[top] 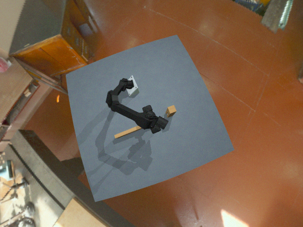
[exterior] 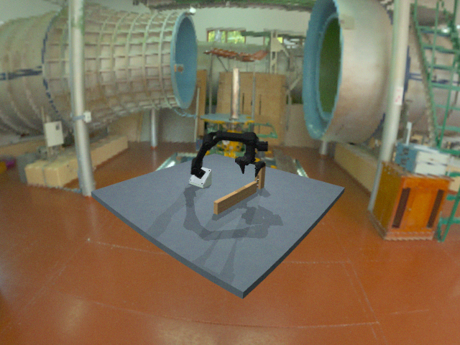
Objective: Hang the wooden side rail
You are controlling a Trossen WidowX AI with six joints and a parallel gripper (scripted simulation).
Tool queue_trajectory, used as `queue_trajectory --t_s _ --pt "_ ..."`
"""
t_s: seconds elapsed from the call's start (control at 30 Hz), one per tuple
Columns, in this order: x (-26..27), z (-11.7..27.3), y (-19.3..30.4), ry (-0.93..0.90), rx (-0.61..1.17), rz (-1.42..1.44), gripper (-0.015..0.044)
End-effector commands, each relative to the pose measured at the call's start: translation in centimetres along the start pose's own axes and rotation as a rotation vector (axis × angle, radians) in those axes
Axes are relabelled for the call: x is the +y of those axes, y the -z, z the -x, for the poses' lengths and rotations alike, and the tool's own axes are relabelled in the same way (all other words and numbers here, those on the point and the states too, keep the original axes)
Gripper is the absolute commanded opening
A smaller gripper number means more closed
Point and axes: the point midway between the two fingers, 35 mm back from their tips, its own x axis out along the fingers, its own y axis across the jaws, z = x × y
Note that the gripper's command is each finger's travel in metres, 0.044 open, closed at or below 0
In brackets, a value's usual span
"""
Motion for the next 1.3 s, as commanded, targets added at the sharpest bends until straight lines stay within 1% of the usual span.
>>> queue_trajectory --t_s 0.0,0.07,0.17,0.3,1.27 --pt "0.0 -1.9 -0.1 0.003 -0.006 -0.009 0.0440" --pt "0.0 -3.1 -0.1 0.003 -0.007 -0.009 0.0440" --pt "0.0 -3.3 -0.1 0.003 -0.007 -0.009 0.0440" --pt "0.0 -4.6 -0.2 0.003 -0.007 -0.009 0.0440" --pt "0.1 -9.1 -0.2 0.003 -0.007 -0.009 0.0440"
